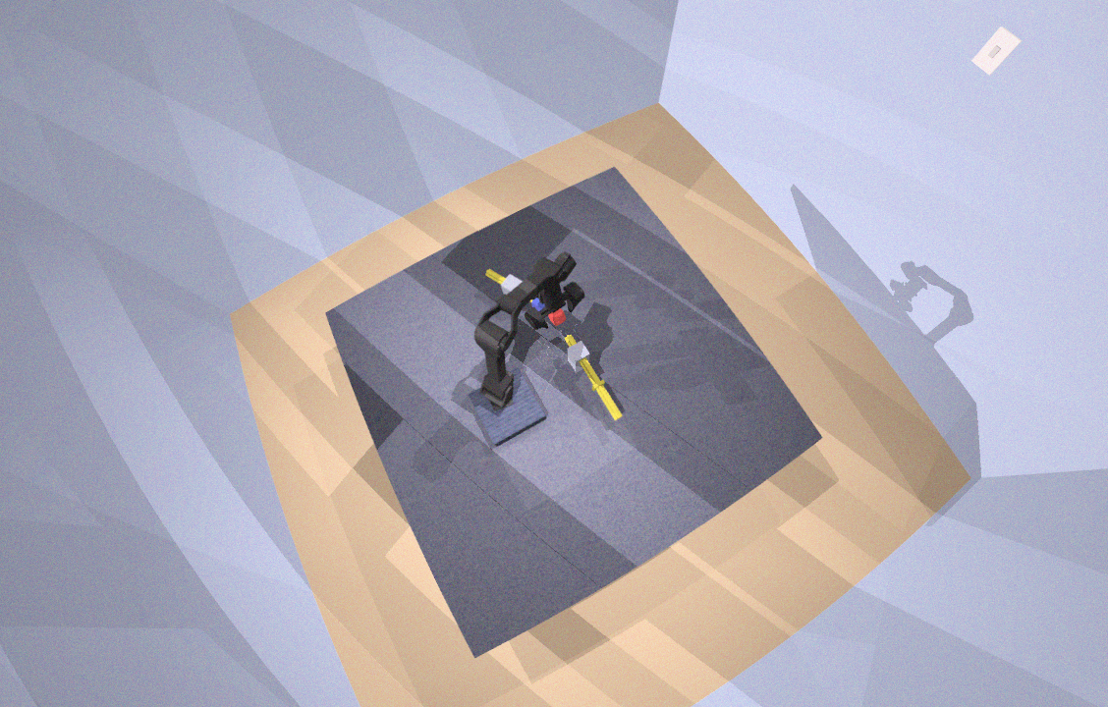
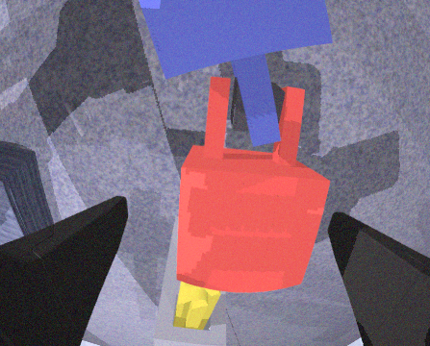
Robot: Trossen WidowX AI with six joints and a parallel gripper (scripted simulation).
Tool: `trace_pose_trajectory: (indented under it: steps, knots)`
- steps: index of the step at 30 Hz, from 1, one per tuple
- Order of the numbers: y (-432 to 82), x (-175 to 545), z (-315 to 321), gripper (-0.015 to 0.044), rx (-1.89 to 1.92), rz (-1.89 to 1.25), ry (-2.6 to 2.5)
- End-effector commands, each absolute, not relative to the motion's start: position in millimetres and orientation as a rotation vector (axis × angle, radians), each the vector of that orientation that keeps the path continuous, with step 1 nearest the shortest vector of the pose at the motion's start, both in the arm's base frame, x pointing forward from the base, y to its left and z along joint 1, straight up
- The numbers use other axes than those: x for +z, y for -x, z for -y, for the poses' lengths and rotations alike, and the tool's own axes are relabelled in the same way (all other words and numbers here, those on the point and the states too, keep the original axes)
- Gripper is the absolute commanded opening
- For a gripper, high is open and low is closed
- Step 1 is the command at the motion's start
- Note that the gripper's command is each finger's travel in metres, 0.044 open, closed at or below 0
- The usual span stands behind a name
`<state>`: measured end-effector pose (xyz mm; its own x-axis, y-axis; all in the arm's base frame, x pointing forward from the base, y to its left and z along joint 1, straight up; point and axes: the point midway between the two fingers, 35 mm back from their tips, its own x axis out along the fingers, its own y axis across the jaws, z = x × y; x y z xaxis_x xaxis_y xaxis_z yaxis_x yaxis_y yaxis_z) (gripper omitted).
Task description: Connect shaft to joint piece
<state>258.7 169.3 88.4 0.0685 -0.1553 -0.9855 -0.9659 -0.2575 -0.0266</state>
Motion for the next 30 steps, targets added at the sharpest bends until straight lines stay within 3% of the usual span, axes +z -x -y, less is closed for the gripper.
trace_pose_trajectory:
  steps: [1, 30]
  knots:
    - [-260.1, 89.8, -167.5, 0.0440, 1.253, -1.183, 1.564]
    - [-265.1, 167.6, -167.6, 0.0440, 0.750, -1.381, 0.896]
